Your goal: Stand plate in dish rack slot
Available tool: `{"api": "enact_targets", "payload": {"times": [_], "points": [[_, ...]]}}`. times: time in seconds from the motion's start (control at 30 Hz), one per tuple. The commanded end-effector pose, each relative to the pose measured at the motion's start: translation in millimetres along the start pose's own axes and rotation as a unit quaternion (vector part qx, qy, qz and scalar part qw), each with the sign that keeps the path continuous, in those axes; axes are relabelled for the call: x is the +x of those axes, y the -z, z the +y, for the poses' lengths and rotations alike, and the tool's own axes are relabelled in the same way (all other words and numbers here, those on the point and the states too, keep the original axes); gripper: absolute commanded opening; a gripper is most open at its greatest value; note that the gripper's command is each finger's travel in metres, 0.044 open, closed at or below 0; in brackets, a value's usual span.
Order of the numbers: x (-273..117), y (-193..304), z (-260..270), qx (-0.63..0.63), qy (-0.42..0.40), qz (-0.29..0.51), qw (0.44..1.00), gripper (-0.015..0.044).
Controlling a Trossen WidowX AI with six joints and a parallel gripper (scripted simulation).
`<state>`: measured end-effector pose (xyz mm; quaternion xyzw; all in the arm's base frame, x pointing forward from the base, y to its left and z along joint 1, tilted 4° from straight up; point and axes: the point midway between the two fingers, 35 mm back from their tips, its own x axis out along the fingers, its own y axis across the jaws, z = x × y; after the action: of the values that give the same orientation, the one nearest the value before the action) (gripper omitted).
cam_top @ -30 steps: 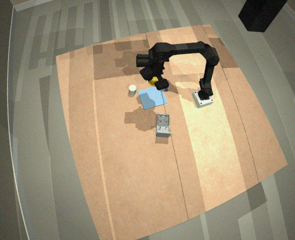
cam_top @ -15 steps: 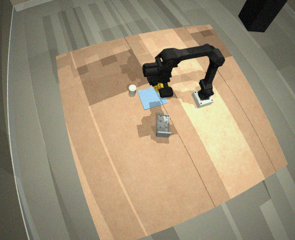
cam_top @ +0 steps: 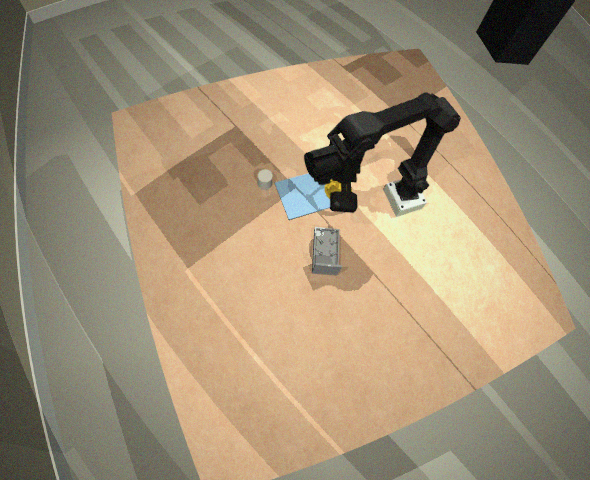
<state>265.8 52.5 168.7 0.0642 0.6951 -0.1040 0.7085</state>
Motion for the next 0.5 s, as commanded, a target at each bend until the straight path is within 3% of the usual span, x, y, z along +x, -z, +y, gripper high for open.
{"api": "enact_targets", "payload": {"times": [0.0, 0.47], "points": [[9.3, 2.3, 1.3, -0.03, -0.014, 0.02, 0.999, 0.0], [43.1, 7.1, 7.1, -0.181, -0.115, 0.079, 0.973, 0.0]]}}
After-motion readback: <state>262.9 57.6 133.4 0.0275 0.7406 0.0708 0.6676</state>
